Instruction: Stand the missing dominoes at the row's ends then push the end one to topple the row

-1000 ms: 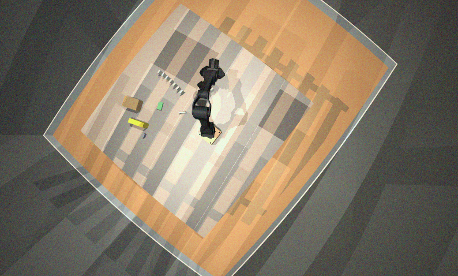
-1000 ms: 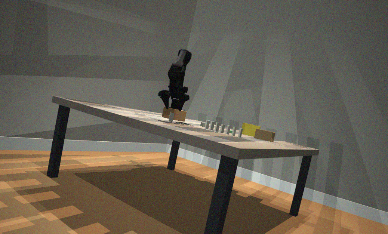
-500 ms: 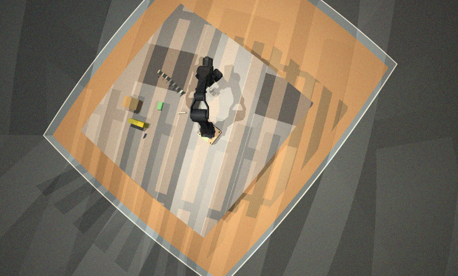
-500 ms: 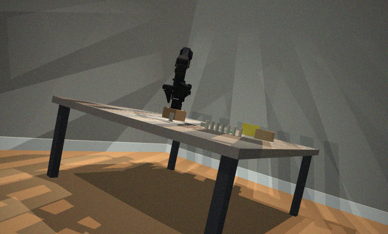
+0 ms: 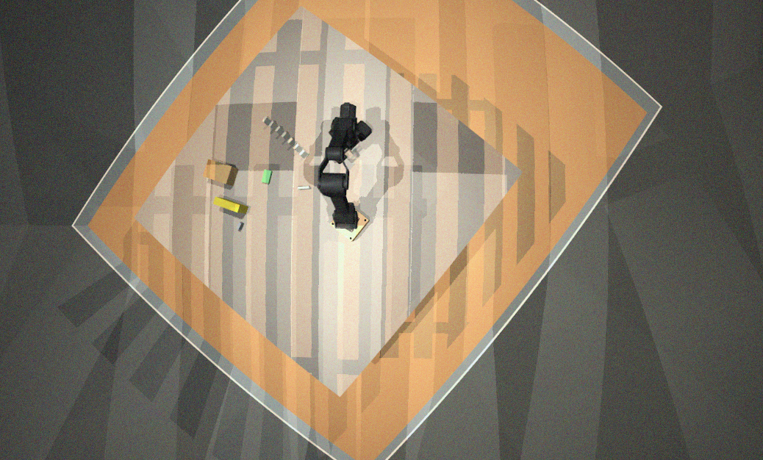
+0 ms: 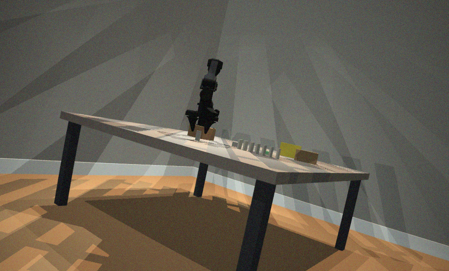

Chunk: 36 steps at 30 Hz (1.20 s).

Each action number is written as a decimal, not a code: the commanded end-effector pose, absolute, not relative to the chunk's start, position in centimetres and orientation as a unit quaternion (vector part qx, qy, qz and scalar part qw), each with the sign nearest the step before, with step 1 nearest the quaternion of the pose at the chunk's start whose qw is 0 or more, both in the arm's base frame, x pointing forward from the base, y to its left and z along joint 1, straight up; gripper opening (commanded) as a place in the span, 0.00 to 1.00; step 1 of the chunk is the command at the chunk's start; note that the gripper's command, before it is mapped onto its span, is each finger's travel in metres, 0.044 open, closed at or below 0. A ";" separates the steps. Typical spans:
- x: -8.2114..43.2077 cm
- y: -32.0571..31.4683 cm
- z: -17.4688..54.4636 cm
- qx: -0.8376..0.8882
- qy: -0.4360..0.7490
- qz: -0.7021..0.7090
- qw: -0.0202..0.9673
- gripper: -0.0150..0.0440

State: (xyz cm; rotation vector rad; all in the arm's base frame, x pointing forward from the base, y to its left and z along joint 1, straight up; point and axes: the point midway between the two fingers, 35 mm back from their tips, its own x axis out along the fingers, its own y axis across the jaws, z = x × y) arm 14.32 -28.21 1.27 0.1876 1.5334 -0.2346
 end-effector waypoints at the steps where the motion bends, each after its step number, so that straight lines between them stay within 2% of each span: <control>1: 14.2 -28.1 0.4 0.085 0.694 -0.103 0.707 1.00; 8: 14.2 -28.1 -0.4 0.085 0.695 -0.103 0.707 1.00; 21: 14.2 -28.1 -0.4 0.085 0.695 -0.103 0.707 0.44; 32: 14.8 -28.1 0.0 0.071 0.683 -0.102 0.719 0.44; 36: 15.2 -28.7 4.5 0.068 0.680 -0.102 0.723 0.44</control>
